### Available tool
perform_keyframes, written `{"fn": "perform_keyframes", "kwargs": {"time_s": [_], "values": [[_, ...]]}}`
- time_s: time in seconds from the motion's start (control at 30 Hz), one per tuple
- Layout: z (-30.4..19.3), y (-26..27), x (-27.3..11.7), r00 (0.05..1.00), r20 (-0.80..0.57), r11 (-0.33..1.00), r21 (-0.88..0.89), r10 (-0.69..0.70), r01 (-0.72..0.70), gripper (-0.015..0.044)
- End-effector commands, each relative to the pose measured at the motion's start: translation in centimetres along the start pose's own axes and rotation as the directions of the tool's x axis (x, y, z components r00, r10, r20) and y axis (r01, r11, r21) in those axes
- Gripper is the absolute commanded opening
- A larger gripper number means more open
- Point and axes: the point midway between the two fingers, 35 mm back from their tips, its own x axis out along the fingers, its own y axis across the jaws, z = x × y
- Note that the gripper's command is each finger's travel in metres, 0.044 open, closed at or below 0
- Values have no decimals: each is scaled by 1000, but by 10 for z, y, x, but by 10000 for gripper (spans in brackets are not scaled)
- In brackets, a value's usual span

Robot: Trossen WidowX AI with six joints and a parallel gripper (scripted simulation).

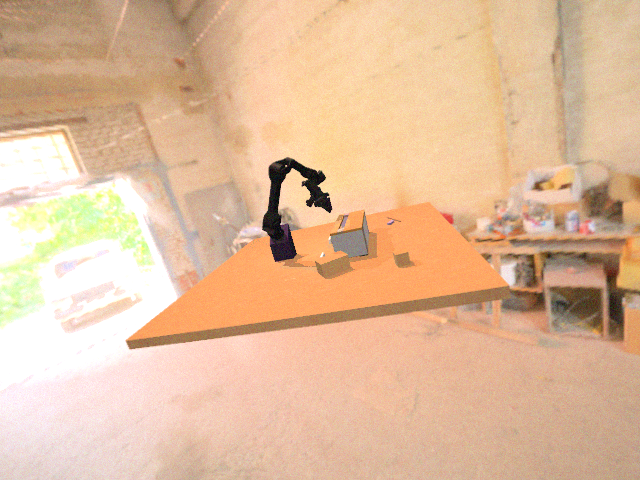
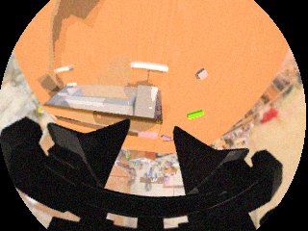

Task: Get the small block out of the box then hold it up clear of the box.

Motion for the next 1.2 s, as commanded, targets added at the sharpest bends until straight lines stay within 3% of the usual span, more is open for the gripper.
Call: {"fn": "perform_keyframes", "kwargs": {"time_s": [0.0,0.23,1.17], "values": [[0,-1,2,1000,-10,1000,-23,2,-3,285],[33,-1,85,1000,-12,1000,-23,6,-6,285],[47,1,118,1000,-9,1000,-24,5,-5,285]]}}
